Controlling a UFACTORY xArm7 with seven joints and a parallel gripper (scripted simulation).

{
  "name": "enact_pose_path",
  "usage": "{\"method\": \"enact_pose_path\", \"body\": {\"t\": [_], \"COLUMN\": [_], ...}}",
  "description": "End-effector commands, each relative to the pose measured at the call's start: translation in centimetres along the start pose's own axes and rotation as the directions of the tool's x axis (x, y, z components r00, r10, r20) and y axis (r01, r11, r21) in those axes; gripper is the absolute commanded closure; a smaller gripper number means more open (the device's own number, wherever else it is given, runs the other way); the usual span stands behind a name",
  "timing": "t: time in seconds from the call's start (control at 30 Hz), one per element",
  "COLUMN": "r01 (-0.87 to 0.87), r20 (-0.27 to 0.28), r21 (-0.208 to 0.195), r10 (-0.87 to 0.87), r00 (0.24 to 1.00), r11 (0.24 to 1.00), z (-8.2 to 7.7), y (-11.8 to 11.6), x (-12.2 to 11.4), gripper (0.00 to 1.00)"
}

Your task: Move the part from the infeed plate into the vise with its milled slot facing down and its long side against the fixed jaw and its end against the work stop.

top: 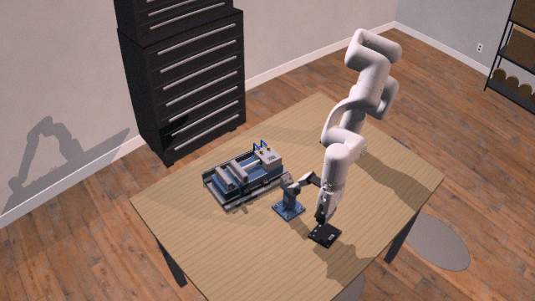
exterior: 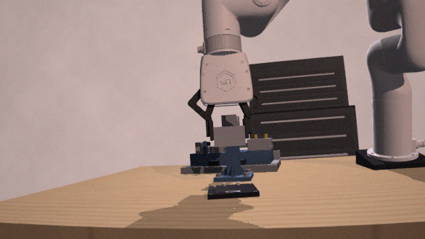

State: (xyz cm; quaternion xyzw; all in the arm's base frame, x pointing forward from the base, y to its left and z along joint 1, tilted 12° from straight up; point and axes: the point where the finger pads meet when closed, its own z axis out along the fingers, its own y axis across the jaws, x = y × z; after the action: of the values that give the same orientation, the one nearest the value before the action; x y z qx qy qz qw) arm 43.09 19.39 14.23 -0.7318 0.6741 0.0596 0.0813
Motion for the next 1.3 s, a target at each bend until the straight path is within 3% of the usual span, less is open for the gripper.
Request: {"method": "enact_pose_path", "body": {"t": [0.0, 0.47, 0.53, 0.97, 1.27], "r01": [0.000, 0.000, 0.000, 0.000, 0.000], "r20": [0.001, 0.001, 0.001, 0.001, 0.001], "r21": [0.003, 0.003, 0.003, 0.003, 0.003], "r10": [0.000, 0.000, 0.000, 0.000, 0.000], "r00": [1.000, 1.000, 1.000, 1.000, 1.000], "r11": [1.000, 1.000, 1.000, 1.000, 1.000], "z": [-1.3, -7.1, -7.1, -11.1, -12.3], "y": [-0.1, 0.0, 0.0, 0.0, 0.0], "x": [0.0, 0.0, 0.0, 0.0, 0.0], "gripper": [1.00, 1.00, 1.00, 1.00, 1.00]}}
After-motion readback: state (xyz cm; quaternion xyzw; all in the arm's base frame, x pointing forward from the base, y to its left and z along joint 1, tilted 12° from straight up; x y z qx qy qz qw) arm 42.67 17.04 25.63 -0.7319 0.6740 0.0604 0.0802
